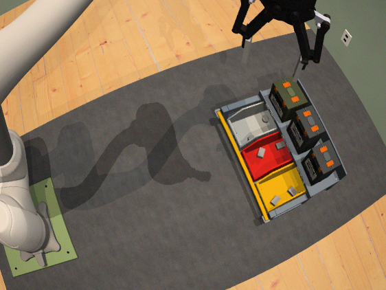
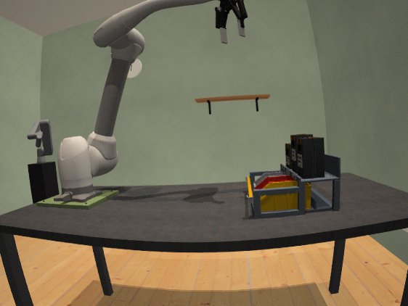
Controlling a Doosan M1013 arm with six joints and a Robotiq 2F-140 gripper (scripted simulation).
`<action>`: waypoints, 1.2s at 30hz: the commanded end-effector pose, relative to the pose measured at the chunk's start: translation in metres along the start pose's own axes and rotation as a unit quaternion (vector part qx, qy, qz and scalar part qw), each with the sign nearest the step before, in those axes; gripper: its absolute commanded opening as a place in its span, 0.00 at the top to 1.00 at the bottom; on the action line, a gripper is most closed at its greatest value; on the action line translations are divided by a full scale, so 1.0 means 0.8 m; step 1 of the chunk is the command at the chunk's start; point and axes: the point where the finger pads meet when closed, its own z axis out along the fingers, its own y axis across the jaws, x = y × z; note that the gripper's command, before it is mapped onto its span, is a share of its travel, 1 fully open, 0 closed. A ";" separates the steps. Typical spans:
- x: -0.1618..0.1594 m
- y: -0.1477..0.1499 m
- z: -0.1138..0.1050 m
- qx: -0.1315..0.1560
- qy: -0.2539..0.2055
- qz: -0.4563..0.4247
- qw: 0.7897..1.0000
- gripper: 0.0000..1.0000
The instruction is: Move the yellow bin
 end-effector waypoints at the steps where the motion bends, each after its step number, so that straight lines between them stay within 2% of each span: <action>1: 0.000 0.000 0.000 0.000 0.000 -0.090 0.996 0.43; 2: 0.000 0.000 0.000 0.000 0.000 -0.115 0.993 0.43; 14: 0.000 0.000 0.000 0.000 0.000 -0.115 0.993 0.43; 19: 0.000 0.000 0.000 0.000 0.000 -0.243 0.970 0.43; 31: 0.000 0.000 0.000 0.000 0.000 -0.243 0.970 0.43; 36: 0.000 0.000 0.000 0.000 0.000 -0.358 0.934 0.43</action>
